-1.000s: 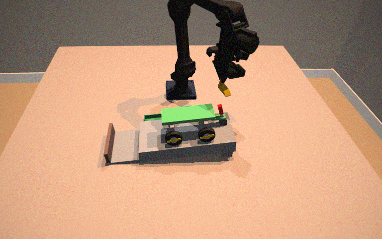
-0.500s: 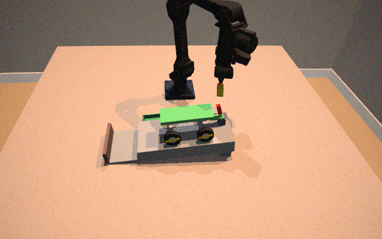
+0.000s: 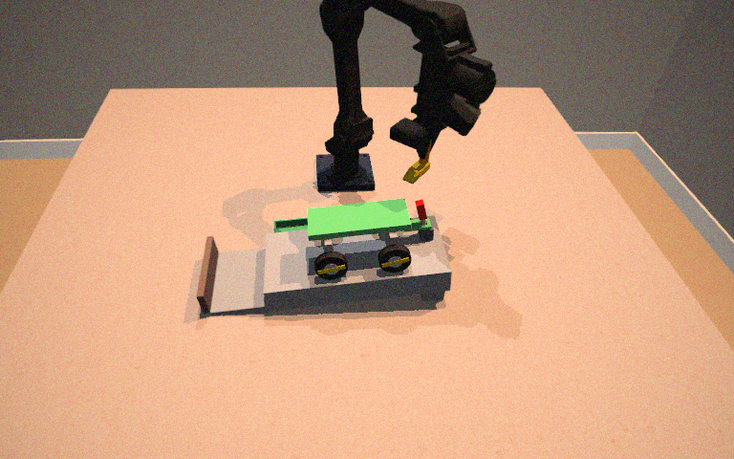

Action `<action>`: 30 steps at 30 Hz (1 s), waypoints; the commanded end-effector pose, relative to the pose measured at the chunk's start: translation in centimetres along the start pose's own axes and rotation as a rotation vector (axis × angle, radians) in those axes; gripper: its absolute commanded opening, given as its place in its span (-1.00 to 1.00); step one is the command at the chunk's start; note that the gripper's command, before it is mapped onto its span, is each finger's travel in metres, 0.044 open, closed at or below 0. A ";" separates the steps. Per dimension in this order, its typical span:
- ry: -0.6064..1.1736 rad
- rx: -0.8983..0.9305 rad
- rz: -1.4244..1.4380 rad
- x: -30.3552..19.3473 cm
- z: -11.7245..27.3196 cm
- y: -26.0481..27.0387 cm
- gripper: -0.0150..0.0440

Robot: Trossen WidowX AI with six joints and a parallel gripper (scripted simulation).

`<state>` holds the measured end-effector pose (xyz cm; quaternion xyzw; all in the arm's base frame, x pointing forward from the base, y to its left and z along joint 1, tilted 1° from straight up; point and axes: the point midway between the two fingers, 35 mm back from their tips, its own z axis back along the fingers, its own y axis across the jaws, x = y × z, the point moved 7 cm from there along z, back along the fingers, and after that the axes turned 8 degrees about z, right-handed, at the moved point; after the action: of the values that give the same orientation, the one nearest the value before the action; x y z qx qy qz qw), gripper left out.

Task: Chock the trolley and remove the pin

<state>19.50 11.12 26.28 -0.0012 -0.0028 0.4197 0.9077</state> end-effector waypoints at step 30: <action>0.005 0.009 -1.134 0.0 0.0 0.0 -0.49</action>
<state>19.53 11.09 26.27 0.0015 -0.0020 -0.0893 0.9960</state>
